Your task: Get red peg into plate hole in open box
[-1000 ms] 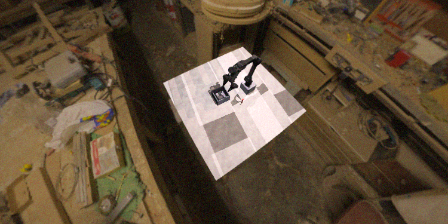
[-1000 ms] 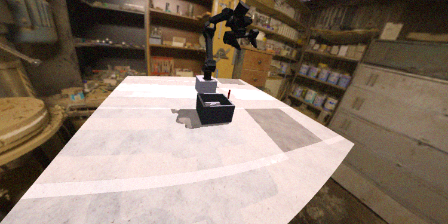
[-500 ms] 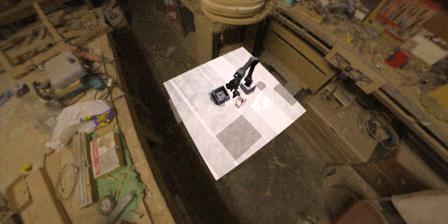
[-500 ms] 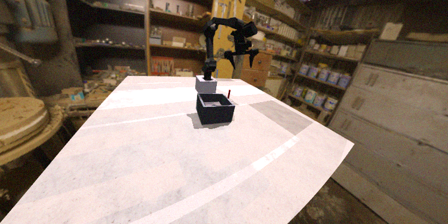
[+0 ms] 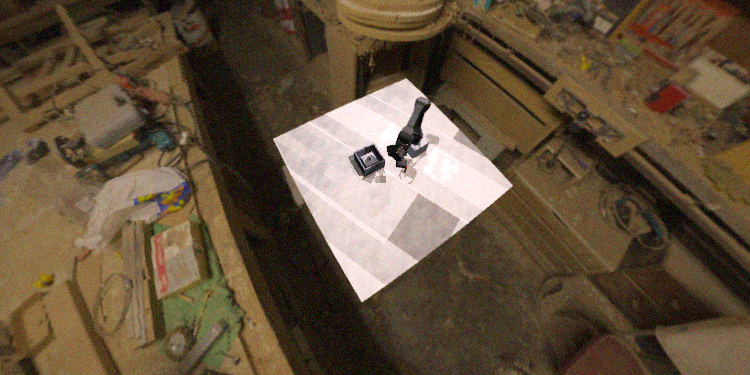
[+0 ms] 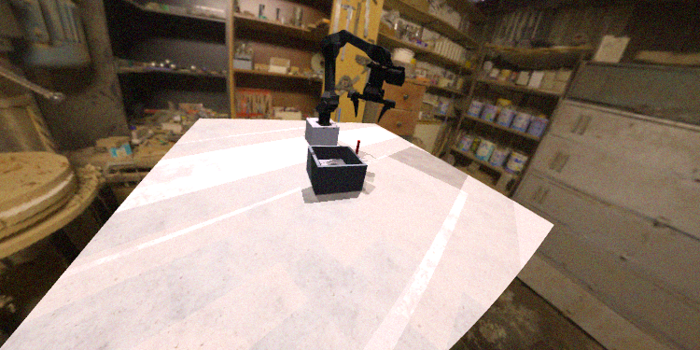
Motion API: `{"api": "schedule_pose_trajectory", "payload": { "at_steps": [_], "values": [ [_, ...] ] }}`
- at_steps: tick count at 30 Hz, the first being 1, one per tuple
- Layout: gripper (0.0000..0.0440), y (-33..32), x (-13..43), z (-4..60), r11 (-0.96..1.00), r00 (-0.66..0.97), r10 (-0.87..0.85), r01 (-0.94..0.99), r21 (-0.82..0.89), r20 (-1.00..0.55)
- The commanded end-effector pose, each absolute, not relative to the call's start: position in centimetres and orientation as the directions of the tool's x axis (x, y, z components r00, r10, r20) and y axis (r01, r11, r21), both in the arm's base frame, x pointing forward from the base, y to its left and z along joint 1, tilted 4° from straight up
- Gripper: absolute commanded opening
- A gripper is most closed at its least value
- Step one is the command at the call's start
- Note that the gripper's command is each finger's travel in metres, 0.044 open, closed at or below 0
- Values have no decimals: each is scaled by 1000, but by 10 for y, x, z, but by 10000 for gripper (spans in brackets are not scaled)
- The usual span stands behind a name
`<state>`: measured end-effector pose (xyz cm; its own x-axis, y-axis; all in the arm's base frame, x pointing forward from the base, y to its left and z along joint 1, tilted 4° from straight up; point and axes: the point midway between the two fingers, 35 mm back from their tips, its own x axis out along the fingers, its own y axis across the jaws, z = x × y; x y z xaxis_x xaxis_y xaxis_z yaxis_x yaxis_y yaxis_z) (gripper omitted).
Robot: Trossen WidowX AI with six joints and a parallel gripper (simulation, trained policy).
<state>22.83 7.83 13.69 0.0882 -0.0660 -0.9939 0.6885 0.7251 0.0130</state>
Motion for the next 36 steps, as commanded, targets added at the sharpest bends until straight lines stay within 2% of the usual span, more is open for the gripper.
{"api": "schedule_pose_trajectory", "payload": {
  "at_steps": [1, 17, 36],
  "values": [
    [436, 79, 213, 120, 679, 3, -121, 729, -81, -993],
    [416, 83, 194, 61, 529, -128, -224, 817, -231, -966],
    [396, 93, 192, -14, 498, -39, -214, 856, -143, -976]
  ]
}}
